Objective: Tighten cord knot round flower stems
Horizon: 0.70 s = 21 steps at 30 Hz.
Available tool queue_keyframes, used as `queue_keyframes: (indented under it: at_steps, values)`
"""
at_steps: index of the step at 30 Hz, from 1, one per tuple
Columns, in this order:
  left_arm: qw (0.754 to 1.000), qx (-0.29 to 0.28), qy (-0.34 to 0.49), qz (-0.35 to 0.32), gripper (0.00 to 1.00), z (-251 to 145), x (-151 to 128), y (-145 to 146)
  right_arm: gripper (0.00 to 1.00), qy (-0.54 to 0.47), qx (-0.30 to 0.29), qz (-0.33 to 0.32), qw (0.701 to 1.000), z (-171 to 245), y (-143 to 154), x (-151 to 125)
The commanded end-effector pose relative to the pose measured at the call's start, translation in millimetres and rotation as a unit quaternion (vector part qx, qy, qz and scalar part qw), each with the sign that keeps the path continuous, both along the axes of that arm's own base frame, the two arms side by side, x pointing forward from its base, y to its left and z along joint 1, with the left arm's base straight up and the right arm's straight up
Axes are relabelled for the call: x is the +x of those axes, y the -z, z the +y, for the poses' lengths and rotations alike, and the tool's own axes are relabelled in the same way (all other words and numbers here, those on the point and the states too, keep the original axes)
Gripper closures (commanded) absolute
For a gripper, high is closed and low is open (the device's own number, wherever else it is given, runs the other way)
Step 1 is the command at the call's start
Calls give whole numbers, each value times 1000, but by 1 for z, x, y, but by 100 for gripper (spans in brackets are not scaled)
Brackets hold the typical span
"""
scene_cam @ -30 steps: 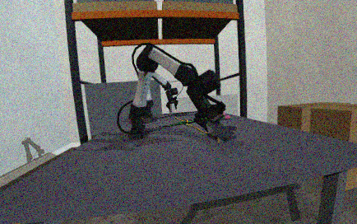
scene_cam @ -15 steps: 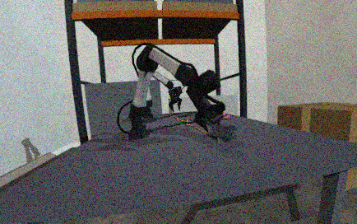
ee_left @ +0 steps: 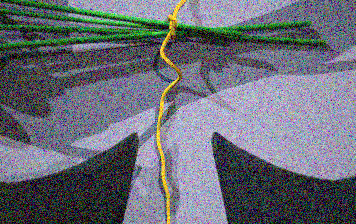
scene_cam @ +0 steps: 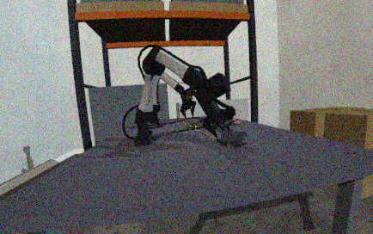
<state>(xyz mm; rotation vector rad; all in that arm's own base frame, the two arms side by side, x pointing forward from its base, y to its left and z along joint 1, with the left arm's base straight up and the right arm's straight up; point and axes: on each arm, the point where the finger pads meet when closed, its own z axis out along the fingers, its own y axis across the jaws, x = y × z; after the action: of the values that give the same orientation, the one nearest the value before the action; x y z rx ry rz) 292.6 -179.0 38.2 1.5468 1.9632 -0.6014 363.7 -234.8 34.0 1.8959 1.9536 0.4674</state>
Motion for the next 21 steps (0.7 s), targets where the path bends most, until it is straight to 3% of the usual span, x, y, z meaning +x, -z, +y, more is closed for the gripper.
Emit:
queue_keyframes:
  at_steps: [1, 8, 21]
  values:
    - [997, -55, -32, -38, 31, -46, 32, -18, 31, -6, -2, 0, 1000, 1, -1, 2]
    - [997, -75, -19, -30, 31, -78, 31, -14, 31, -6, -2, 0, 1000, 1, -1, 2]
    - [997, -71, -14, -29, 31, -79, 28, -14, 31, -6, -2, 0, 1000, 1, -1, 2]
